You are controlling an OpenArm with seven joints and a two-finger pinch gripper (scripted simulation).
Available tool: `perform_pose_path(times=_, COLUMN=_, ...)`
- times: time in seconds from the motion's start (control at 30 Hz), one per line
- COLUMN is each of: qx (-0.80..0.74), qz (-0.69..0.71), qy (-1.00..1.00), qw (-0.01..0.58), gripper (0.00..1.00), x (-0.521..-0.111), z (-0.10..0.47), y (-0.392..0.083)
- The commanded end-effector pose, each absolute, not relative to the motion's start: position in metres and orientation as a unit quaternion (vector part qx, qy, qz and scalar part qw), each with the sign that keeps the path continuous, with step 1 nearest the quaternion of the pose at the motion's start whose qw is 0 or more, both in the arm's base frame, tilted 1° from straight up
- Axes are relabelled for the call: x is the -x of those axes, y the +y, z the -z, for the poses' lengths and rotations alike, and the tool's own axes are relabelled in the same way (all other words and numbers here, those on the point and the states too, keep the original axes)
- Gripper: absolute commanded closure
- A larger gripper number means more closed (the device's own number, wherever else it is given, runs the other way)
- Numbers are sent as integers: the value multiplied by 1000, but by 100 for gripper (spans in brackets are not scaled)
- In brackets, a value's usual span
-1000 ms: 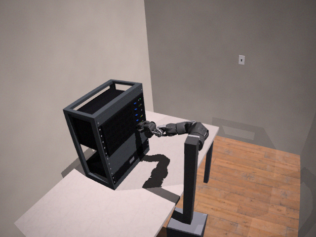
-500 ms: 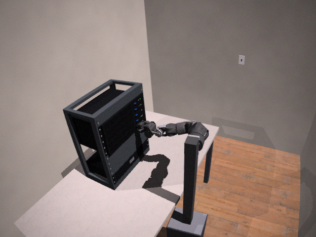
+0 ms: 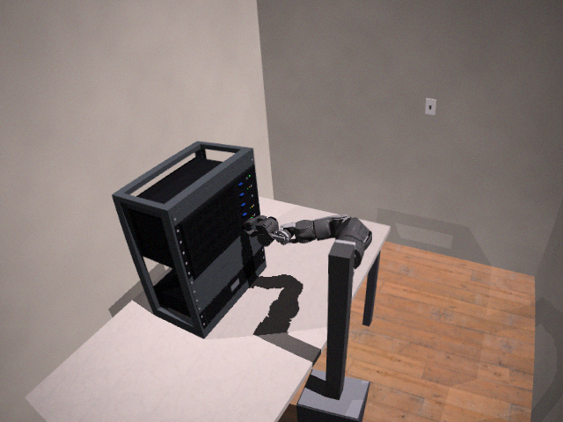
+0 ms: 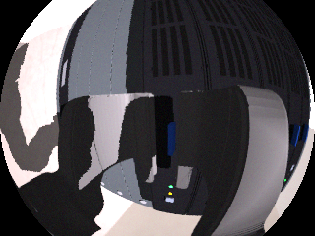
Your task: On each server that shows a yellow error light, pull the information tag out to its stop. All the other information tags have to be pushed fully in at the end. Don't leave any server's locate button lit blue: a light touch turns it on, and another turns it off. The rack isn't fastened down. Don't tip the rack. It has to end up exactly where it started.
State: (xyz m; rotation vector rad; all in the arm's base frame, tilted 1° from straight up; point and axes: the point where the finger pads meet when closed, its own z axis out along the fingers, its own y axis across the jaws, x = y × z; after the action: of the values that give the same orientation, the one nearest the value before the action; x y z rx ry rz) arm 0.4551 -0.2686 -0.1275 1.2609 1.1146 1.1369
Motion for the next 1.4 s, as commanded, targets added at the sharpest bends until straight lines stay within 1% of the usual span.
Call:
perform_pose_path(times=0.0, qx=-527, qz=-476, qy=467, qw=527, gripper=90, x=-455, z=128, y=-269)
perform_pose_path(times=1.13, qx=-526, qz=-476, qy=467, qw=527, gripper=90, x=-455, z=126, y=-269)
perform_pose_path(times=1.37, qx=-527, qz=-475, qy=467, qw=527, gripper=90, x=-462, z=126, y=-271)
